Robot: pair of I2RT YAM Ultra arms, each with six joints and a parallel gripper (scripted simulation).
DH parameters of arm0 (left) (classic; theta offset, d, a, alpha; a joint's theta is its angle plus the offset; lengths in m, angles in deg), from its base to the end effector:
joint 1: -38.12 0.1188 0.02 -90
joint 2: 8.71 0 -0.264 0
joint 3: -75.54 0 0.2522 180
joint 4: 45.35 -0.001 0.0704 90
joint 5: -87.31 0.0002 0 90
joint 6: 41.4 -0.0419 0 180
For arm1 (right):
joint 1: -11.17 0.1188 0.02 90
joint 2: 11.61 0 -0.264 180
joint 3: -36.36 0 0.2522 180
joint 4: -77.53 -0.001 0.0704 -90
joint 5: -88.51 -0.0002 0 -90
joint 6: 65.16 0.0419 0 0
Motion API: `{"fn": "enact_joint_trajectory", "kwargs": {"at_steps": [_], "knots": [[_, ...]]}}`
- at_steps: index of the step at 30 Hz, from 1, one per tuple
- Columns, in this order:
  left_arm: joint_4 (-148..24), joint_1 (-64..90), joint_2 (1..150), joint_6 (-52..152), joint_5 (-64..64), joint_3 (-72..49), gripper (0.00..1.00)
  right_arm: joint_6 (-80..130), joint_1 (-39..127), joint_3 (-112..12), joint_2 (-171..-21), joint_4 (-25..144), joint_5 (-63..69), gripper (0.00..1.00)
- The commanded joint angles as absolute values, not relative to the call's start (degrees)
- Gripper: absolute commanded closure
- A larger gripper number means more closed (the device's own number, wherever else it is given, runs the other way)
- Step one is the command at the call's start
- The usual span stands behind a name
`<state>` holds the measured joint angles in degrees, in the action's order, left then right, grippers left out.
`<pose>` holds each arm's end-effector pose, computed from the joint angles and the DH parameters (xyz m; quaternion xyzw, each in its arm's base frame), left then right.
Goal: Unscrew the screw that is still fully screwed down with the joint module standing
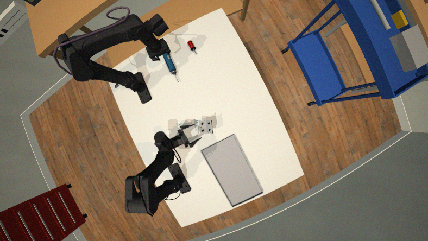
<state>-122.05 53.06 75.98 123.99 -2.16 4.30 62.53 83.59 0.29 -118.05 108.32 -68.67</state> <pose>0.2321 0.0626 0.2107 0.7091 -0.7051 0.0033 0.0035 0.1102 0.2232 0.0791 0.0000 0.7897 0.0041 0.6135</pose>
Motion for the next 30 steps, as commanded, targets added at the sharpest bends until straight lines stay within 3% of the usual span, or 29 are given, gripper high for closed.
{"fn": "enact_joint_trajectory", "kwargs": {"at_steps": [1,30], "knots": [[-122.6,52.9,75.7,124.1,-2.2,3.9,0.35,62.2,84.2,0.6,-119.3,111.0,-69.5,0.14],[-122.6,52.9,75.7,124.1,-2.2,3.9,0.35,62.0,84.1,0.8,-120.3,110.3,-68.4,0.14]]}}
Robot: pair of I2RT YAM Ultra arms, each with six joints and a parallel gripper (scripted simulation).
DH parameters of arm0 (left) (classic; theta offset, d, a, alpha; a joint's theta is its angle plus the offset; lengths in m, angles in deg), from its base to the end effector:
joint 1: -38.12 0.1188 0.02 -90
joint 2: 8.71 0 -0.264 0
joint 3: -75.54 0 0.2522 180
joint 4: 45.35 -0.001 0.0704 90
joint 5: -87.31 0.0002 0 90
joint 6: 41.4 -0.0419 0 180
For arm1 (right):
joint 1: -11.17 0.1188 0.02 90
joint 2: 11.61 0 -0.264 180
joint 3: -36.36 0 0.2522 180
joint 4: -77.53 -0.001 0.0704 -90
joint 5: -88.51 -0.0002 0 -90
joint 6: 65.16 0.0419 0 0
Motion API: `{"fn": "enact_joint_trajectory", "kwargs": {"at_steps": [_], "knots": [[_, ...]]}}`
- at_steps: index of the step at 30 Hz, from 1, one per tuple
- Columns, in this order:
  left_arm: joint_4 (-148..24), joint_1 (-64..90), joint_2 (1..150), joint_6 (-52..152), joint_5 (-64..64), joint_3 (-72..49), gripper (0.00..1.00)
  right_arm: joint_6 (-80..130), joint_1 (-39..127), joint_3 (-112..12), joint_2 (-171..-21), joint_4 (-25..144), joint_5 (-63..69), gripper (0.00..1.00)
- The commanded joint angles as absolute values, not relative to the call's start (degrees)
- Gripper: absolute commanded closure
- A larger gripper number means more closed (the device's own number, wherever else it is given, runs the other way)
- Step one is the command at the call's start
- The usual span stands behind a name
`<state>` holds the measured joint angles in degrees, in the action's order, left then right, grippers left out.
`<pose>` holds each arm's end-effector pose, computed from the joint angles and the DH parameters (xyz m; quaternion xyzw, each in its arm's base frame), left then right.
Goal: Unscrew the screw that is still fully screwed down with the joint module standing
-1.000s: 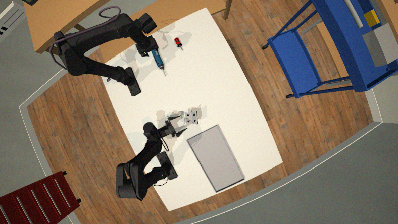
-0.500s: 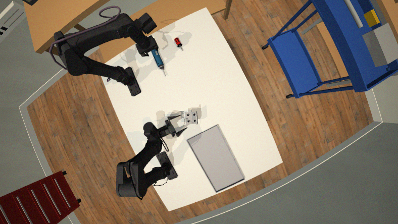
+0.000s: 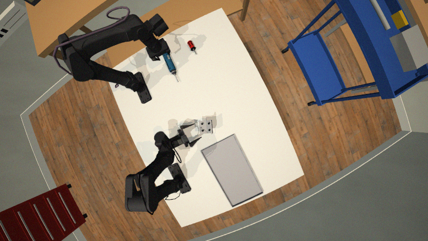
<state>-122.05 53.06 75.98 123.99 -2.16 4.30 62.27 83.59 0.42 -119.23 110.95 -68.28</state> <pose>0.2321 0.0626 0.2107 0.7091 -0.7051 0.0033 0.0035 0.1105 0.2244 0.0770 0.0032 0.7887 0.0135 0.6147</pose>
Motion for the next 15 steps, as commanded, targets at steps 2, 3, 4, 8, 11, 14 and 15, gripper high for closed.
{"fn": "enact_joint_trajectory", "kwargs": {"at_steps": [2,3,4,8,11,14,15], "knots": [[-122.6,52.9,75.7,124.1,-2.2,3.9,0.35,62.0,84.1,0.8,-120.3,110.2,-68.3,0.14],[-122.6,52.9,75.7,124.1,-2.2,3.9,0.35,62.0,84.1,0.9,-120.3,110.2,-68.3,0.14],[-122.6,52.9,75.7,124.1,-2.2,3.9,0.35,62.0,84.1,0.9,-120.3,110.2,-68.3,0.14],[-122.6,52.9,75.7,124.1,-2.2,3.9,0.35,62.0,84.1,0.9,-120.4,110.1,-68.3,0.14],[-122.6,52.9,75.7,124.1,-2.2,3.9,0.35,62.0,84.0,0.9,-120.5,110.1,-68.3,0.14],[-122.6,52.9,75.7,124.1,-2.2,3.9,0.35,60.8,82.4,0.5,-121.1,112.8,-67.2,0.14],[-122.6,52.9,75.7,124.1,-2.2,3.9,0.35,60.4,82.1,0.4,-121.3,113.4,-66.9,0.14]]}}
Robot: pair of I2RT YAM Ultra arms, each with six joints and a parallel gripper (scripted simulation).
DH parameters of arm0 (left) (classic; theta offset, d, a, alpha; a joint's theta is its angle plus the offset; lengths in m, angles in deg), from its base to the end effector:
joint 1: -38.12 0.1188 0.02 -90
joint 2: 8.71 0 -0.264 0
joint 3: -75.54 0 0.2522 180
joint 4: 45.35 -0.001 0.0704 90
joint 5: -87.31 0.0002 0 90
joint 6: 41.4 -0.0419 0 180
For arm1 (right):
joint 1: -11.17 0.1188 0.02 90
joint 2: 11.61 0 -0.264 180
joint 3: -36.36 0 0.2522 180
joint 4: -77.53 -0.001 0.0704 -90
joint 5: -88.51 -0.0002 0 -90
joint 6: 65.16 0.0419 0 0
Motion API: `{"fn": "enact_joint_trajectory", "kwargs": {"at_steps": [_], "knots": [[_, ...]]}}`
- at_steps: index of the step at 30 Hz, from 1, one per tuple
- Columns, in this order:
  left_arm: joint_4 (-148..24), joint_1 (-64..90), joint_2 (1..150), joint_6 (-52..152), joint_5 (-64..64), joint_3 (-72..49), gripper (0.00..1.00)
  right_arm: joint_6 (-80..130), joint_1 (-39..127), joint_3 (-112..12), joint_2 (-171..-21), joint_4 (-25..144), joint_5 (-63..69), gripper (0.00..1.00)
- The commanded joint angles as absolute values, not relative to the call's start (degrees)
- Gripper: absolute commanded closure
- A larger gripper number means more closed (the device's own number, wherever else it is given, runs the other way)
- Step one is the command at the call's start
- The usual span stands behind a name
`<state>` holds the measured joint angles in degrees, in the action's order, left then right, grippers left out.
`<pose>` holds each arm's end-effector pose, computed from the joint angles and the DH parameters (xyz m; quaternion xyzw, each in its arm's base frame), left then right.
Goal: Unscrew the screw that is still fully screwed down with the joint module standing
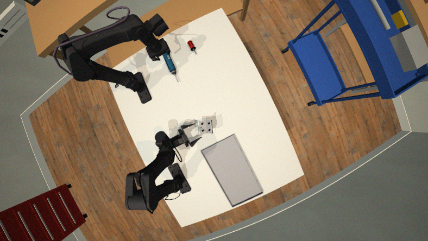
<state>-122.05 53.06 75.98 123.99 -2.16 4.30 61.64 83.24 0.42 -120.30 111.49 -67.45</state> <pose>0.2321 0.0626 0.2107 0.7091 -0.7051 0.0033 0.0035 0.1116 0.2239 0.0731 -0.0050 0.7922 0.0094 0.6102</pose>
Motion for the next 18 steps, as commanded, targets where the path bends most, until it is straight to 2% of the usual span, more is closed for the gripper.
{"fn": "enact_joint_trajectory", "kwargs": {"at_steps": [1,18], "knots": [[-122.6,52.9,75.7,124.1,-2.2,3.9,0.35,60.0,81.8,0.2,-121.5,114.0,-66.7,0.14],[-122.6,52.9,75.7,124.1,-2.2,3.9,0.35,55.6,78.6,-1.5,-124.5,120.4,-64.1,0.14]]}}
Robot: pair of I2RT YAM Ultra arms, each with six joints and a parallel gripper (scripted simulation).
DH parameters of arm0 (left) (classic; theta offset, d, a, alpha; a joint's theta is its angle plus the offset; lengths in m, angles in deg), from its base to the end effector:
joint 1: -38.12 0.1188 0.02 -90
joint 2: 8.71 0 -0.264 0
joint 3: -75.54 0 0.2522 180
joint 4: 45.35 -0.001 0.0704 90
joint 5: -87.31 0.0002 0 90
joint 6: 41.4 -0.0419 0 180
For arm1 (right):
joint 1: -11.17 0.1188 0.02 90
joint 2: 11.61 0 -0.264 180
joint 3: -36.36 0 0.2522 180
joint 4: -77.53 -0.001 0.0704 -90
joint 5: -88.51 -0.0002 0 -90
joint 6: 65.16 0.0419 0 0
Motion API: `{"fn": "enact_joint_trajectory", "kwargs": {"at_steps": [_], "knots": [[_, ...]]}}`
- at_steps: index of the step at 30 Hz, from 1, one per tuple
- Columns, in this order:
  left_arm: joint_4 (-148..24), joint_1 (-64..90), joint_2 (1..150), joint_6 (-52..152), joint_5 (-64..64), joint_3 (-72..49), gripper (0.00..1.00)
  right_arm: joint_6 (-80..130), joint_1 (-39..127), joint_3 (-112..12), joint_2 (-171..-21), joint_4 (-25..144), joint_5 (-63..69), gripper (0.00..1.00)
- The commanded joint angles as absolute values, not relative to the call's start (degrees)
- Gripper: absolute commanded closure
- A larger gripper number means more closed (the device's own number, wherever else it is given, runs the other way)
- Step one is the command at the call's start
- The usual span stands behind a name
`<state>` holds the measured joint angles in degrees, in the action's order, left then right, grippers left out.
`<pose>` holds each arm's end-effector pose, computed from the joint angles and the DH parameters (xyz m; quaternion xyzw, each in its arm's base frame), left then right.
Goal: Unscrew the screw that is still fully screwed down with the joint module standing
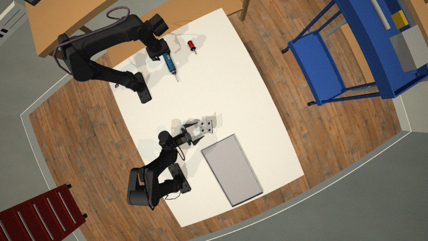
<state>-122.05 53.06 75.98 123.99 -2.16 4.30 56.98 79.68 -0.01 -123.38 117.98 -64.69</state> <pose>0.2321 0.0626 0.2107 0.7091 -0.7051 0.0033 0.0035 0.1271 0.2235 0.0686 -0.0057 0.7932 0.0063 0.6089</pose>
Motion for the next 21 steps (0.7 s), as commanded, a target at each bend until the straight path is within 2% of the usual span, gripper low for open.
{"fn": "enact_joint_trajectory", "kwargs": {"at_steps": [1,21], "knots": [[-122.6,52.9,75.7,124.1,-2.2,3.9,0.35,55.3,78.3,-1.6,-124.7,120.9,-63.9,0.14],[-122.6,52.9,75.7,124.1,-2.2,3.9,0.35,51.1,74.5,-2.8,-128.2,126.9,-60.6,0.14]]}}
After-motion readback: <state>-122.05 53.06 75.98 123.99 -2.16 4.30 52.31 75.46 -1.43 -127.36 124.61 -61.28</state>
